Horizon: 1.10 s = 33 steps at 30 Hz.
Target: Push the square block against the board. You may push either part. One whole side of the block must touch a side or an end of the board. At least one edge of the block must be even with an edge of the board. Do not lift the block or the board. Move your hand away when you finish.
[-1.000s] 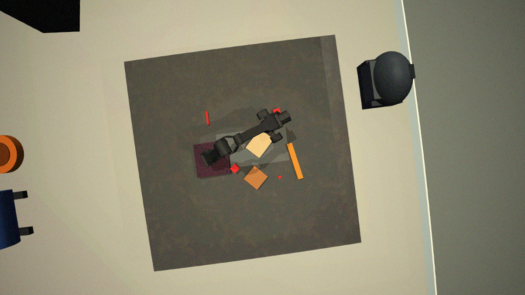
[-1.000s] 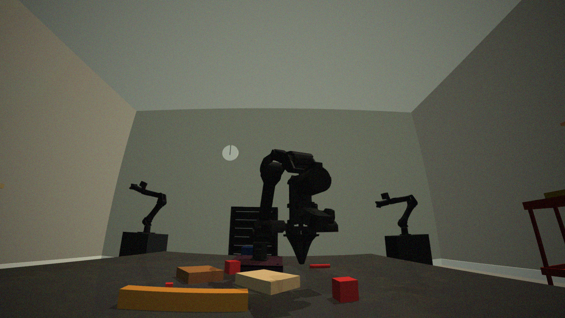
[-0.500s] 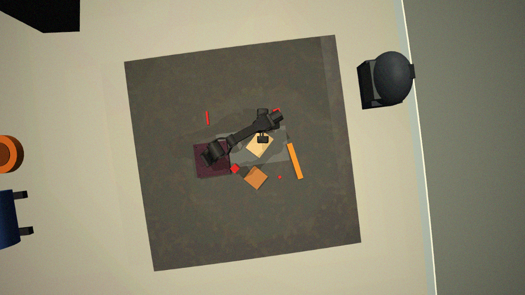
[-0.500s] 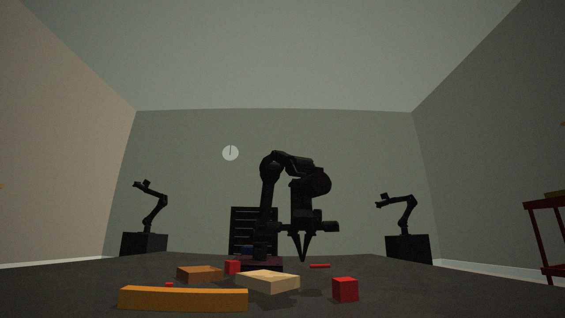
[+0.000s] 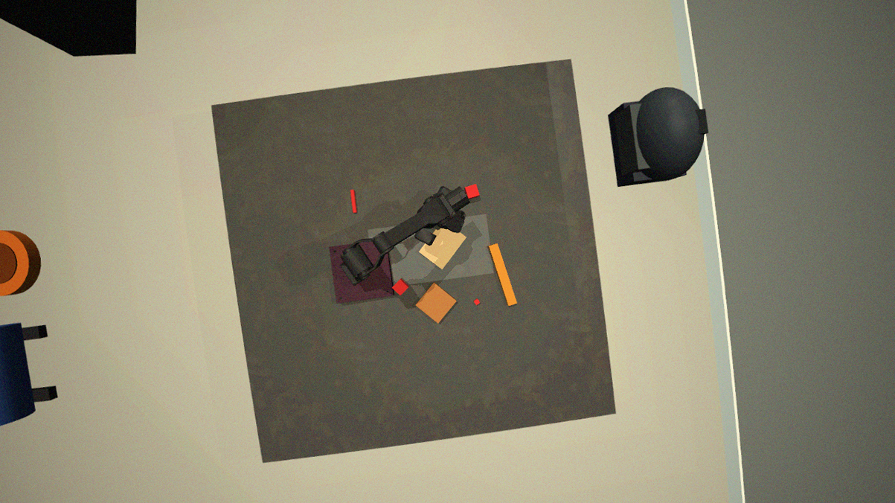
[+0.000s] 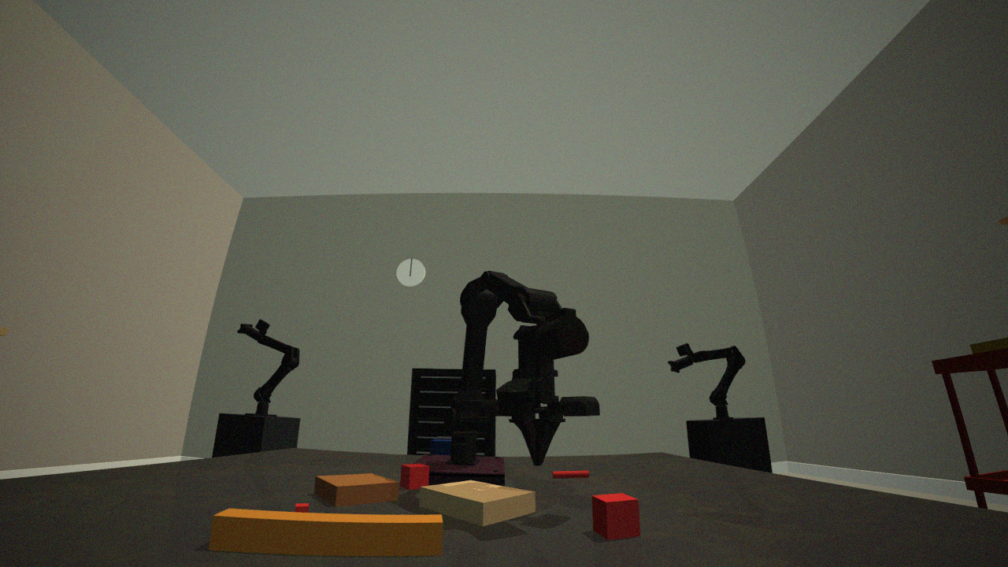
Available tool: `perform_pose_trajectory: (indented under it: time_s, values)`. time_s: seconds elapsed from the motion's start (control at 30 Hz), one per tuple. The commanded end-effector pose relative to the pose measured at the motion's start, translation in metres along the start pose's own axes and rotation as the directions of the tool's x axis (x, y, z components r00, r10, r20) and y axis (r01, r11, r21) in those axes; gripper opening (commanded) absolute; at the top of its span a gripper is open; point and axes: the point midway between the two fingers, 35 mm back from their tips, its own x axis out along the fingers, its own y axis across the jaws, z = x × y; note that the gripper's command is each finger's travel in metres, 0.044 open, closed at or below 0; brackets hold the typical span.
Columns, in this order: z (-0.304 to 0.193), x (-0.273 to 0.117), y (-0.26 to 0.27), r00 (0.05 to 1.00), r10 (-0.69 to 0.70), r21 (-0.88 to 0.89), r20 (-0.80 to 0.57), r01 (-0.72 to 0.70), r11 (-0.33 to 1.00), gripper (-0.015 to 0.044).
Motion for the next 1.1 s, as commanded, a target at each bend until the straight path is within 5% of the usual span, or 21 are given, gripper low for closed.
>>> perform_pose_trajectory:
  time_s: [0.0, 0.17, 0.37, 1.07]
  values:
    - [-0.003, 0.001, -0.003, 1.0, 0.001, 0.069, 0.006, -0.002, 0.998, 0.0]
    - [-0.003, 0.003, -0.003, 1.0, 0.001, 0.072, 0.006, -0.002, 0.997, 0.0]
    - [-0.008, 0.057, -0.007, 1.0, 0.001, 0.155, 0.006, -0.002, 0.988, 0.0]
    - [0.014, 0.056, -0.008, 1.0, 0.0, 0.155, 0.008, -0.002, 0.988, 0.0]
